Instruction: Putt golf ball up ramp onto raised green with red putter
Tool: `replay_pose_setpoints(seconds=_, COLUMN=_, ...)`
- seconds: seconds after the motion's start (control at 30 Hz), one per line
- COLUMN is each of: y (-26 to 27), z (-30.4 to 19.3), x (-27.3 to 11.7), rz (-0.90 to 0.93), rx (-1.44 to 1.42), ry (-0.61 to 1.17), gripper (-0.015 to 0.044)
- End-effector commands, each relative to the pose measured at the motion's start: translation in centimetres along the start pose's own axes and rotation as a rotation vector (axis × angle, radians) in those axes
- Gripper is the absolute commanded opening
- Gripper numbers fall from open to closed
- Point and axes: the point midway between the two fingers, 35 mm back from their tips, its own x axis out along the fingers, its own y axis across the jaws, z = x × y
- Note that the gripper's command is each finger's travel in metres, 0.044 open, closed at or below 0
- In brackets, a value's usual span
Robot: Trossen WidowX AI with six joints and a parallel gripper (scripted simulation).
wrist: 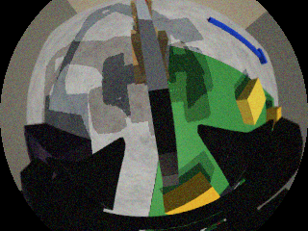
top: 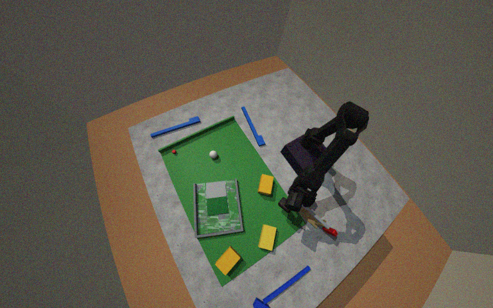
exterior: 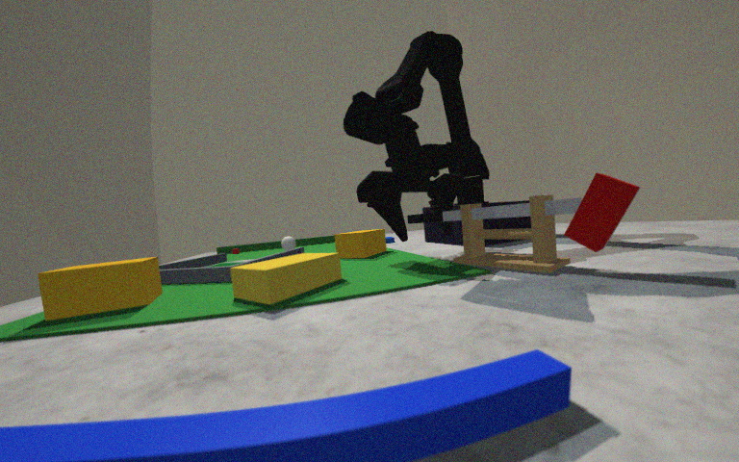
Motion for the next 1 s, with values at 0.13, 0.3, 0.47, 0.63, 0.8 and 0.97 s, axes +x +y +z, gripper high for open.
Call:
replay_pose_setpoints(seconds=0.13, y=0.0, z=0.0, x=-0.1, rz=-0.001, rx=0.0, ry=0.0, gripper=0.0282)
replay_pose_setpoints(seconds=0.3, y=0.0, z=0.0, x=-0.1, rz=-0.001, rx=0.0, ry=0.0, gripper=0.0151)
replay_pose_setpoints(seconds=0.47, y=0.0, z=0.0, x=-0.1, rz=-0.001, rx=0.0, ry=0.0, gripper=0.004)
replay_pose_setpoints(seconds=0.63, y=0.0, z=0.0, x=-0.1, rz=-0.001, rx=0.0, ry=0.0, gripper=0.0006)
replay_pose_setpoints(seconds=0.8, y=-0.3, z=0.5, x=-1.7, rz=-0.001, rx=0.0, ry=0.0, gripper=0.0)
replay_pose_setpoints(seconds=0.97, y=-0.5, z=1.6, x=-5.4, rz=-0.001, rx=0.0, ry=0.0, gripper=0.0)
